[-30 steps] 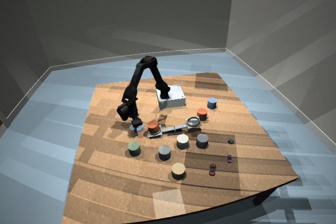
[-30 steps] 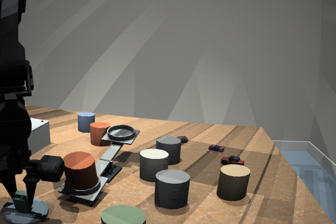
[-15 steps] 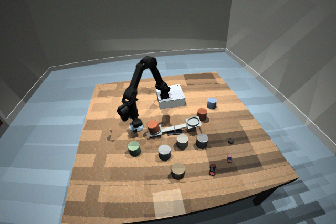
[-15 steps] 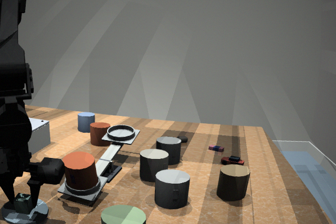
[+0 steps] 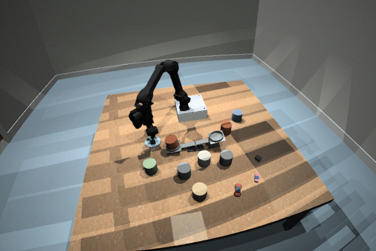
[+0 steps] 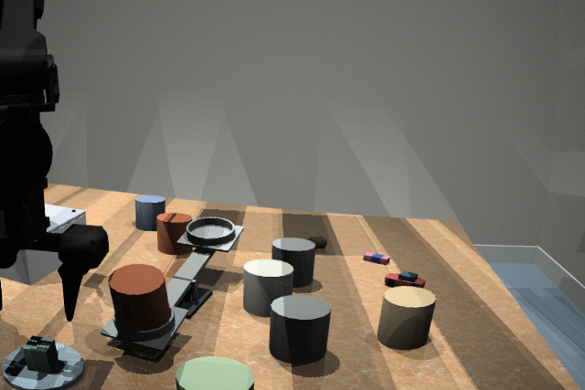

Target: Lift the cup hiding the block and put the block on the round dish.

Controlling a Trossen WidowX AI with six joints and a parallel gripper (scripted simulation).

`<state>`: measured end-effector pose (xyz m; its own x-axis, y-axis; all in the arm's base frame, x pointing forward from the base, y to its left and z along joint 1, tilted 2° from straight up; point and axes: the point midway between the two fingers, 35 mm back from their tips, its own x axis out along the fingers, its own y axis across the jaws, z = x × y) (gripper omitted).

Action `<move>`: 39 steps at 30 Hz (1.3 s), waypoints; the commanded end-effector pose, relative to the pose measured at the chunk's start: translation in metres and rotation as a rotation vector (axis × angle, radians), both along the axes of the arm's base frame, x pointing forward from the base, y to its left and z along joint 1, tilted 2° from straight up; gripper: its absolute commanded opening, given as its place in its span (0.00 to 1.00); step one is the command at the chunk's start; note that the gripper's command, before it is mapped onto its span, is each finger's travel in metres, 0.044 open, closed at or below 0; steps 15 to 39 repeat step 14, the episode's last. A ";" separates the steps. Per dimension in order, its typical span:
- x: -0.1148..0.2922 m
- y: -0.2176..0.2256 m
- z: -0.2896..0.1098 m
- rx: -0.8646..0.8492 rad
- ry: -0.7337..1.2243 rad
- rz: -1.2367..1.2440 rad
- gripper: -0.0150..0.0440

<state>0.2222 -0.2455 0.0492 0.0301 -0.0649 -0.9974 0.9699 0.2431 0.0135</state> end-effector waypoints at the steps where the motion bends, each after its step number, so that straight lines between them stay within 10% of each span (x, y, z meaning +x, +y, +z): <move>1: -0.002 0.002 0.013 0.004 0.007 0.000 1.00; 39: -0.004 0.006 0.048 0.001 0.001 0.000 1.00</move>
